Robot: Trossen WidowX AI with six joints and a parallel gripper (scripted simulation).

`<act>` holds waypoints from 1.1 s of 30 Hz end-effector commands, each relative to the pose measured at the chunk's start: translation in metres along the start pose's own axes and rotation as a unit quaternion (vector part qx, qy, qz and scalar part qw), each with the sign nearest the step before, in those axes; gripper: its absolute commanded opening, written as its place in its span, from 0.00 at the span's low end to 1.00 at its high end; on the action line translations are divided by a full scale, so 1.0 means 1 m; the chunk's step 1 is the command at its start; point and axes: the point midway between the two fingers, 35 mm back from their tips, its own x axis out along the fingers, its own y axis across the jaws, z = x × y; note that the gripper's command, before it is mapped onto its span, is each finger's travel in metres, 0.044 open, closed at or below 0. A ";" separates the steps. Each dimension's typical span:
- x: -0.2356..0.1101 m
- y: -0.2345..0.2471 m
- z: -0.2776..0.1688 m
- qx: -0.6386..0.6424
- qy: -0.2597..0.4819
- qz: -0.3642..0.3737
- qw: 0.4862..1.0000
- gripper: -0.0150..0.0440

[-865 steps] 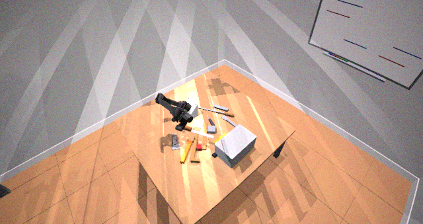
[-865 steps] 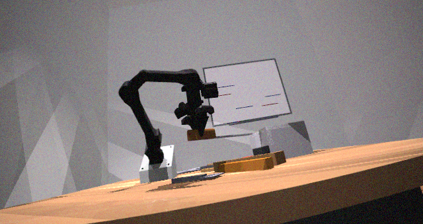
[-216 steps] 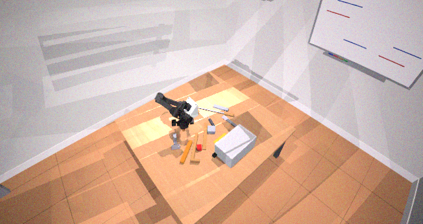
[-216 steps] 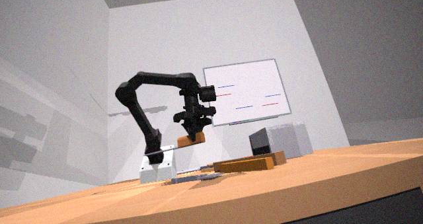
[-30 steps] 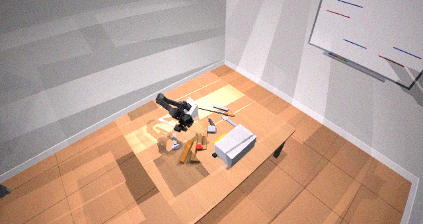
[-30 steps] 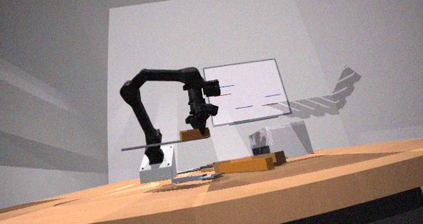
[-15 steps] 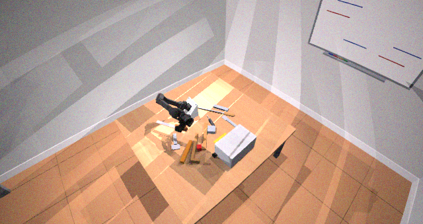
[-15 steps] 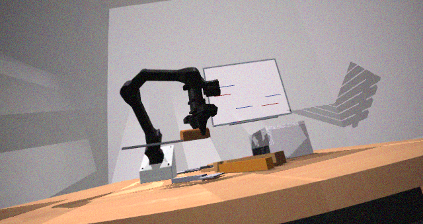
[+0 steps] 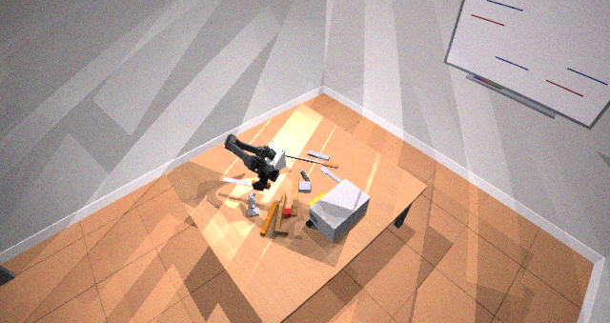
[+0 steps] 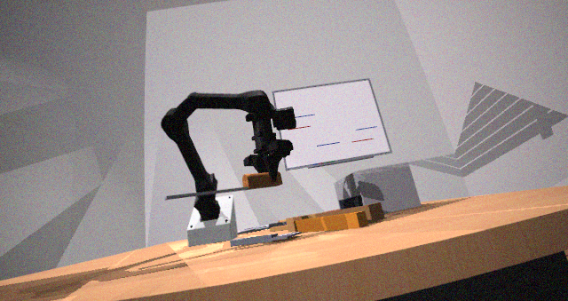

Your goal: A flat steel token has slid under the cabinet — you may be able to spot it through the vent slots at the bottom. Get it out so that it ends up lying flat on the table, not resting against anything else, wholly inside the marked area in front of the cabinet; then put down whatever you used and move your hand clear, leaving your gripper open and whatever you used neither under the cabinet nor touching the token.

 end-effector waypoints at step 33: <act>-0.001 0.000 0.000 -0.144 0.001 0.000 0.990 0.25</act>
